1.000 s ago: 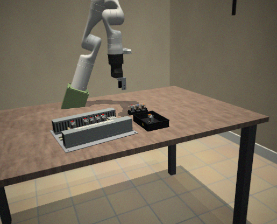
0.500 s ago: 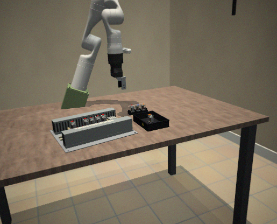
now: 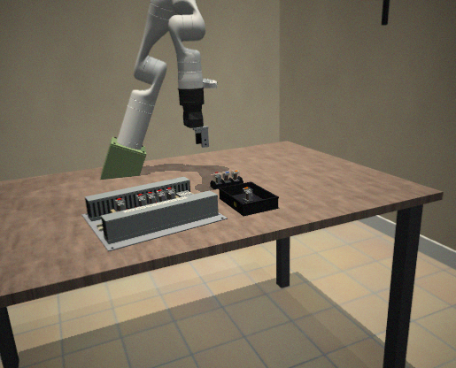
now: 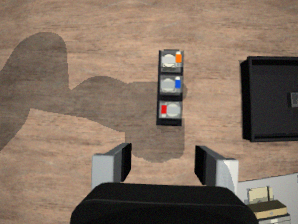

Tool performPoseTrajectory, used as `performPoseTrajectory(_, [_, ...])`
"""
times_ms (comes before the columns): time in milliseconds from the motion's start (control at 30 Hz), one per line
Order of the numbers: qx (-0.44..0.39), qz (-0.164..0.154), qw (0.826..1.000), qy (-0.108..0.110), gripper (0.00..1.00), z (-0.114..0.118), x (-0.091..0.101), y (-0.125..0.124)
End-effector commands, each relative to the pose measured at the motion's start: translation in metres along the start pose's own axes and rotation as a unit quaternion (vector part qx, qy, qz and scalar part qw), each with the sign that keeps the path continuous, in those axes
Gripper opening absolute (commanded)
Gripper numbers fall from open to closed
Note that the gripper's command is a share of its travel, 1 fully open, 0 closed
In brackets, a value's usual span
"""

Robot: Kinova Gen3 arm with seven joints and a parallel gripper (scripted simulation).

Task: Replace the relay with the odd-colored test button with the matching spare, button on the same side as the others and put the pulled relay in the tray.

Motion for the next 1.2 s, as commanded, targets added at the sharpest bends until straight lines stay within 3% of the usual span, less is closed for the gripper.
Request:
performPoseTrajectory(0, [-0.002,-0.001,1.0,0.001,1.0,0.0036,-0.0013,-0.0007])
performPoseTrajectory(1167, [-0.003,0.0,1.0,0.0,1.0,0.0093,-0.0047,-0.0024])
Point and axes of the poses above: the point where the finger pads meet when closed, its own x axis back along the fingers, its own z axis across the jaws, y = z × x, the point moved 7 cm from there along x, back along the fingers
